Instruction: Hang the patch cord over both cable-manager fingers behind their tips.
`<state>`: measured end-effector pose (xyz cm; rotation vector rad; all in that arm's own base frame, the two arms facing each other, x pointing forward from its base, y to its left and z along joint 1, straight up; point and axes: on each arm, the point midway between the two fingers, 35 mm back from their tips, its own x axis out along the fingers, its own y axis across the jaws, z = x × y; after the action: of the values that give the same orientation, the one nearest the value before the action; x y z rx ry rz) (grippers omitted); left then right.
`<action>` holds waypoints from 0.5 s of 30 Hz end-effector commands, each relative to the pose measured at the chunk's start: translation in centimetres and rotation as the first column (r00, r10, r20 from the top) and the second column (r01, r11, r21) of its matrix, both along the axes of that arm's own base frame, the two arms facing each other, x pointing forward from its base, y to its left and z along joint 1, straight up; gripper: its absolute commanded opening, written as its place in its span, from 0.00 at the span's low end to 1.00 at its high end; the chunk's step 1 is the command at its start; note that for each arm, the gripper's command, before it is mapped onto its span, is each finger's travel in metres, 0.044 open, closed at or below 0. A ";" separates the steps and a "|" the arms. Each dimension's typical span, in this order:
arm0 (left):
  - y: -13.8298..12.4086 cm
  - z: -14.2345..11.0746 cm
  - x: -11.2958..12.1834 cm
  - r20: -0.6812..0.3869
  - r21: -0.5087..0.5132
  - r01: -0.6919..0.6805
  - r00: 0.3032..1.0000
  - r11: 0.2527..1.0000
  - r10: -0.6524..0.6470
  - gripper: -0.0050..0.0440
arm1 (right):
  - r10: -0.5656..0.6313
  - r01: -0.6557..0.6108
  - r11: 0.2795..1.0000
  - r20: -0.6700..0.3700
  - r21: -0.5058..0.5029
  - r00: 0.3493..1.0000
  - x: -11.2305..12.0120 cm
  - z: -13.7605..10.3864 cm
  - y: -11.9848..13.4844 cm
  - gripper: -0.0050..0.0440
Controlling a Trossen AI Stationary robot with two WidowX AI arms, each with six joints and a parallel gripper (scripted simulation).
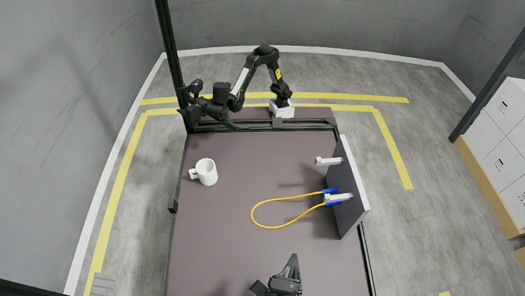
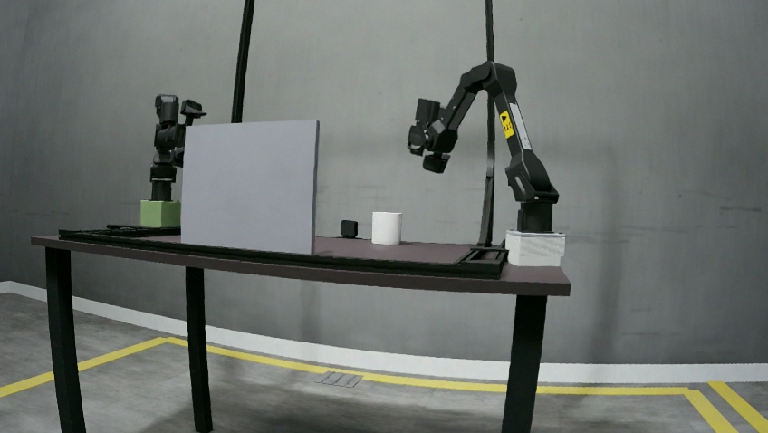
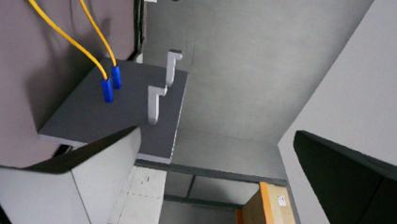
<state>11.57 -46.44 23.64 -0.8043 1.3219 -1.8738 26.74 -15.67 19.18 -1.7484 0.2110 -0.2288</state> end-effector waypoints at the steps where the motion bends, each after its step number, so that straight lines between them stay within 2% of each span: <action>1: 0.1 1.0 -0.1 0.012 -0.021 0.000 1.000 1.000 0.000 1.00 | 0.000 0.000 1.000 0.010 -0.010 1.000 0.1 0.5 -0.1 1.00; 15: 0.1 1.0 -0.1 0.012 -0.021 0.000 1.000 1.000 0.000 1.00 | 0.000 0.000 1.000 0.010 -0.010 1.000 0.1 0.5 -0.1 1.00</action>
<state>11.57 -46.44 23.64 -0.8043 1.3218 -1.8739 26.74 -15.67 19.18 -1.7484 0.2110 -0.2288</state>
